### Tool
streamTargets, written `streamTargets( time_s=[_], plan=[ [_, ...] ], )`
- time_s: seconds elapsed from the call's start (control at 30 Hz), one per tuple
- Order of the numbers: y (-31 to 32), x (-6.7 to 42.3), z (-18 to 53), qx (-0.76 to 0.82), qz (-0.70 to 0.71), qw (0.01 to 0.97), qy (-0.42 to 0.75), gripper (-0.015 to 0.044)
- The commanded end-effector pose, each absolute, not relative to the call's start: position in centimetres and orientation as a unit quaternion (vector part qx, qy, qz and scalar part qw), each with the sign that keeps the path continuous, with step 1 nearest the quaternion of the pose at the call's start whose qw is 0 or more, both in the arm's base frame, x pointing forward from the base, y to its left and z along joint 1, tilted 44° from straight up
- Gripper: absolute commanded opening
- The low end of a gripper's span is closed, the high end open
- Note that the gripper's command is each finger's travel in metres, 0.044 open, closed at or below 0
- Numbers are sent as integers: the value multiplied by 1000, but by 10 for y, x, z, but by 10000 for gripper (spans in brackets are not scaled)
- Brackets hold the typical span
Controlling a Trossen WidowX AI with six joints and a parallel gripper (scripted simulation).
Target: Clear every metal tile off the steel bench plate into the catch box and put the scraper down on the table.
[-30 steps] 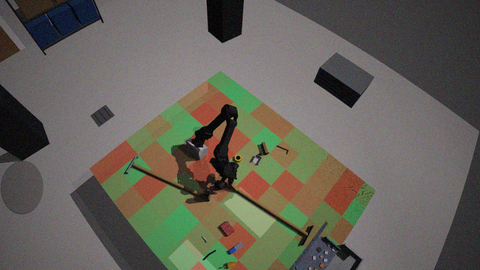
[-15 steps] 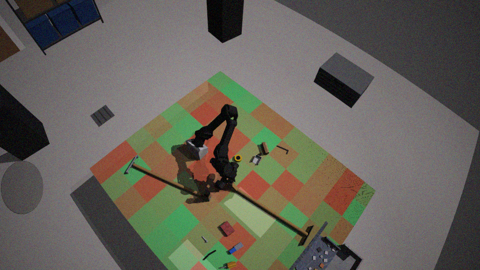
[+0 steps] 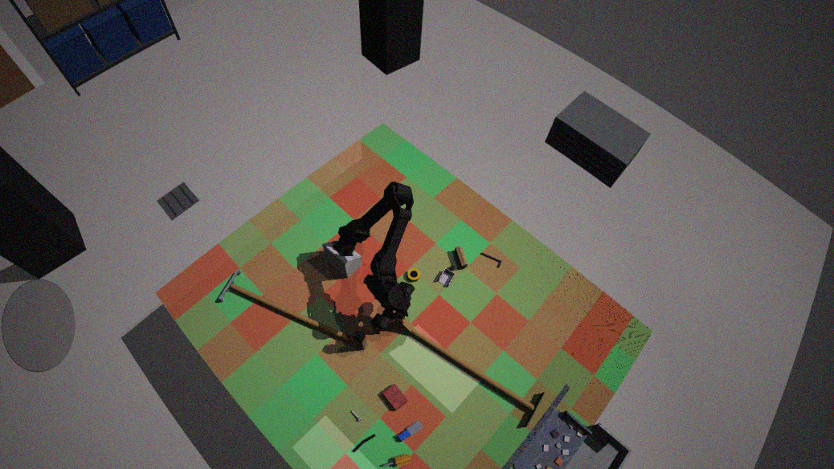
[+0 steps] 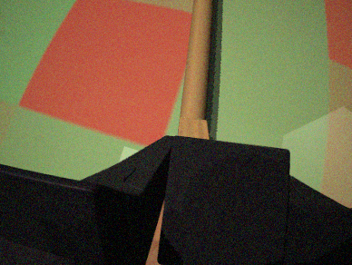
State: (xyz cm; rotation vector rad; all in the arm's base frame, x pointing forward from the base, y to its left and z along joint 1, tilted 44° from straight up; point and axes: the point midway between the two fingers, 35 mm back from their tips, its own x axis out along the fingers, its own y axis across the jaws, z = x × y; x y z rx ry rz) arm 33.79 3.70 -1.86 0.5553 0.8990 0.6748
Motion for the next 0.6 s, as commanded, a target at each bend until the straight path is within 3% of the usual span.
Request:
streamTargets(
  time_s=[0.0, 0.57],
  plan=[
    [30, 342, -23, 258, 306, 814, 422, 0],
    [14, 347, -36, 266, 287, 813, 431, 0]
  ],
)
